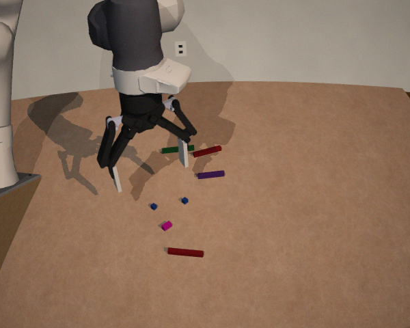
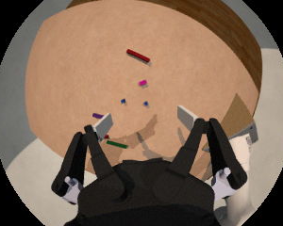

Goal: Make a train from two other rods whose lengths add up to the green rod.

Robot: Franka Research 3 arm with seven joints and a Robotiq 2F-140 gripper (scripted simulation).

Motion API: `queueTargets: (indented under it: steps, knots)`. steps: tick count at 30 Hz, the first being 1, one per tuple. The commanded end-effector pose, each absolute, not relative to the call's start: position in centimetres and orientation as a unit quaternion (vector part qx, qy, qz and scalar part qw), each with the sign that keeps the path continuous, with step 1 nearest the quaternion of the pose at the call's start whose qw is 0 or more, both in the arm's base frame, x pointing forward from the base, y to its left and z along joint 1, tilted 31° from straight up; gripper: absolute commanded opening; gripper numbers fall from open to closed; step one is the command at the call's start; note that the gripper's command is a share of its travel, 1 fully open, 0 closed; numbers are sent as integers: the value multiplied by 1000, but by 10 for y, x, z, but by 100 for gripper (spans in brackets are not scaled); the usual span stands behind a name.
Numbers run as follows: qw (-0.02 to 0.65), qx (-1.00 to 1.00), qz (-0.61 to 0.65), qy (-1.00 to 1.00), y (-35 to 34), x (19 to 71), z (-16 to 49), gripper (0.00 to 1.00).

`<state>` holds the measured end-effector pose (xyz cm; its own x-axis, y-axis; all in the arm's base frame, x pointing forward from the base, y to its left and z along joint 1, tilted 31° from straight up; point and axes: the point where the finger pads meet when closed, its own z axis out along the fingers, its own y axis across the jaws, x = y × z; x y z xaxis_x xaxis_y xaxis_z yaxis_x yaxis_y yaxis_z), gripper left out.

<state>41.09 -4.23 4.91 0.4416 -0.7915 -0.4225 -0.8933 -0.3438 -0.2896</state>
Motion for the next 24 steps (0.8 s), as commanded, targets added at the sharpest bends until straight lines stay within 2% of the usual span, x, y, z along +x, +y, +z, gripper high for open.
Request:
queueTargets:
  steps: [1, 21, 22, 24]
  knots:
    - [258, -852, 83, 448, -44, 409, 48, 100]
    - [266, -897, 53, 349, -48, 406, 47, 100]
    - [266, -897, 53, 349, -48, 406, 47, 15]
    - [266, -897, 53, 349, -48, 406, 47, 15]
